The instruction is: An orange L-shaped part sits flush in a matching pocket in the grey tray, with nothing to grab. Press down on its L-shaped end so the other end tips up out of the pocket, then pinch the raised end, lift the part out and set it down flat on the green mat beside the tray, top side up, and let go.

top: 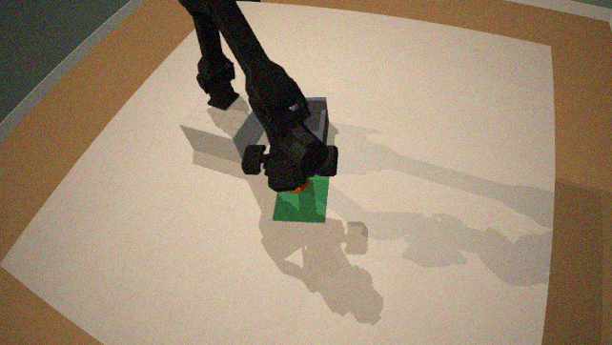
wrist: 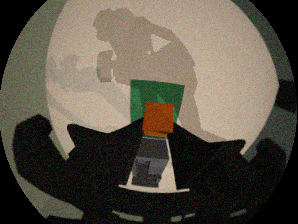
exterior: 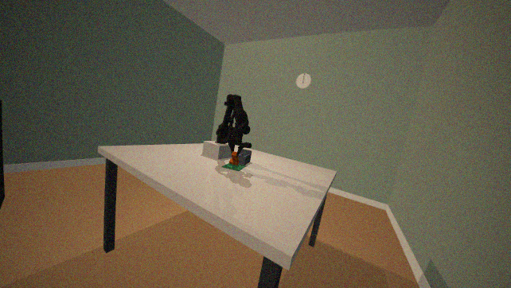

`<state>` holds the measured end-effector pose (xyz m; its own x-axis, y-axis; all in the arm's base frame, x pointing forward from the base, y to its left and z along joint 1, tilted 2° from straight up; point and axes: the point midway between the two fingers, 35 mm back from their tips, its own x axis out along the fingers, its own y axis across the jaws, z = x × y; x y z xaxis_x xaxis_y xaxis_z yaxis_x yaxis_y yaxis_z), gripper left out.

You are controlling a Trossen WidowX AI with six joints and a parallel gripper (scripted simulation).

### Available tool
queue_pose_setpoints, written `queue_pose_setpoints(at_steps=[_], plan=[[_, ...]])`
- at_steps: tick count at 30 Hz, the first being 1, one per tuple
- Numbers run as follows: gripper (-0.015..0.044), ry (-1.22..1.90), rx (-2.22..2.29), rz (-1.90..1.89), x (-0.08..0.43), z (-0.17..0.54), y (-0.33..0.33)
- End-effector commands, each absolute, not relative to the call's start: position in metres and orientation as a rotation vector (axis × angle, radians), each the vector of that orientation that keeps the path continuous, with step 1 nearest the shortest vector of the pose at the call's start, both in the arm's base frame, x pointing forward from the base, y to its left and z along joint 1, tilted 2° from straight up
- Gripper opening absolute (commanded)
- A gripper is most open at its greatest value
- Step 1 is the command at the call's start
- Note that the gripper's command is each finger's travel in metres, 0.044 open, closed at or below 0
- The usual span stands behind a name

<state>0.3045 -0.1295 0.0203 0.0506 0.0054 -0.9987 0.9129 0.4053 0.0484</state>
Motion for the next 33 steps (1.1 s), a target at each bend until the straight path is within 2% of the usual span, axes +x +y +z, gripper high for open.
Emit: queue_pose_setpoints(at_steps=[1,15,25,30,33], plan=[[0.0,1.34,0.921,-0.863,0.305,0.019,-0.129],[0.0,1.34,0.917,-0.865,0.304,0.019,-0.129],[0.0263,1.34,0.917,-0.865,0.305,0.022,-0.13],[0.0394,1.339,0.919,-0.864,0.305,0.07,-0.131],[0.04,1.339,0.921,-0.863,0.301,0.103,-0.13]])
